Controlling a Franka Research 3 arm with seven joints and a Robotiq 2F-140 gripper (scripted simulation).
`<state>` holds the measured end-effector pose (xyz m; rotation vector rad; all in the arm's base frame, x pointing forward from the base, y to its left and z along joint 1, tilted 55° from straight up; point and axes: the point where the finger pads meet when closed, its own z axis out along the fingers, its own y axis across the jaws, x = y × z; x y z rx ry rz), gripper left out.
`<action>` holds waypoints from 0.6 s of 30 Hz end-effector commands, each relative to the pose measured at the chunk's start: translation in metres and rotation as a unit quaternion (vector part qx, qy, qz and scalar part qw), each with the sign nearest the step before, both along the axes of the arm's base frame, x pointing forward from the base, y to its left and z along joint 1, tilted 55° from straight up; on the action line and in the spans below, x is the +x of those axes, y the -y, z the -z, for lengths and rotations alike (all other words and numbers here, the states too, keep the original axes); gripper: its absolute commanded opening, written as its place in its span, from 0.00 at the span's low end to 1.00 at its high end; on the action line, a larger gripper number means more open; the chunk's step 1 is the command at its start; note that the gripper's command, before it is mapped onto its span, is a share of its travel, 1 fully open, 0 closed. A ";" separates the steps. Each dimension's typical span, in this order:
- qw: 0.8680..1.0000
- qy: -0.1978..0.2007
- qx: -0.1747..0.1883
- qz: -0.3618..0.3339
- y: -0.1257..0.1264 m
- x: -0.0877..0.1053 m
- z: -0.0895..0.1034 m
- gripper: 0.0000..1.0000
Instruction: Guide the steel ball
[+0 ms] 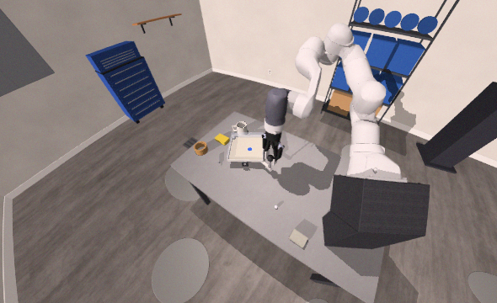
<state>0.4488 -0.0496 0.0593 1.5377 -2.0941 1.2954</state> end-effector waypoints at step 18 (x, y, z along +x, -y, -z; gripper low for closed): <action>1.000 0.005 0.003 0.001 0.008 0.005 0.006 0.36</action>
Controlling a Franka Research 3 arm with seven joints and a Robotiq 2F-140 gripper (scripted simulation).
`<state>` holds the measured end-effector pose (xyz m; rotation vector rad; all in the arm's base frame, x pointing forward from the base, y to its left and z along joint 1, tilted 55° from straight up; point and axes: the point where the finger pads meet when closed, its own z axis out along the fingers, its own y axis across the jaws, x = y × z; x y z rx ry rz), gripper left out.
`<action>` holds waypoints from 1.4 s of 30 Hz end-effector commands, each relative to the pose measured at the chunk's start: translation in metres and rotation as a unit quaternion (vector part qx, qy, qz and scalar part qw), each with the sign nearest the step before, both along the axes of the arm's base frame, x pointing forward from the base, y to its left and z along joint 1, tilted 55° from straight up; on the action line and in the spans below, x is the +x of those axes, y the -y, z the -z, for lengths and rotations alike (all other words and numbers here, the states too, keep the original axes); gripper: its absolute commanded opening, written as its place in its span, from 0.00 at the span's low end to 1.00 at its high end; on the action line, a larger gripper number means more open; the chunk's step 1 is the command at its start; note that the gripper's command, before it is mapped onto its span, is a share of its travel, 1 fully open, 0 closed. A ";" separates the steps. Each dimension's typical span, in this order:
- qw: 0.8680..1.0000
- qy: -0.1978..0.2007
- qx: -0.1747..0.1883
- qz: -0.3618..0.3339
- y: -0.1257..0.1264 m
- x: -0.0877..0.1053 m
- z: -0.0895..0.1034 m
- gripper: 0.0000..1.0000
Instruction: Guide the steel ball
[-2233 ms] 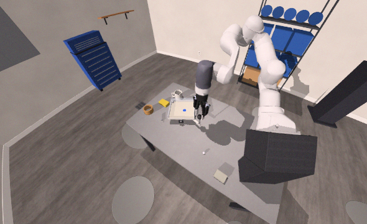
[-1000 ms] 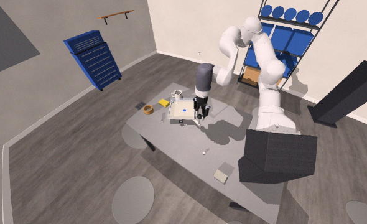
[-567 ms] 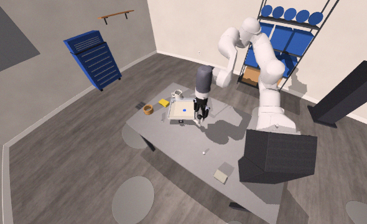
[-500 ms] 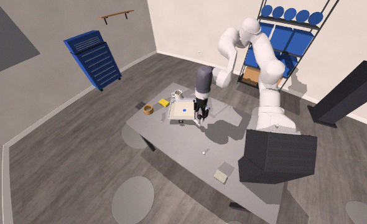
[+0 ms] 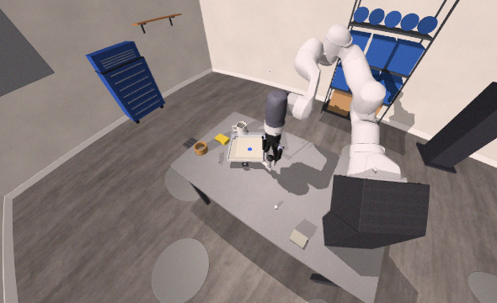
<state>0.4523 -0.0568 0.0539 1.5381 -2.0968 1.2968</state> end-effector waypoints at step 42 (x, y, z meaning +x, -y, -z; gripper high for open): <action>1.000 0.003 0.002 0.002 0.001 0.002 0.000 0.00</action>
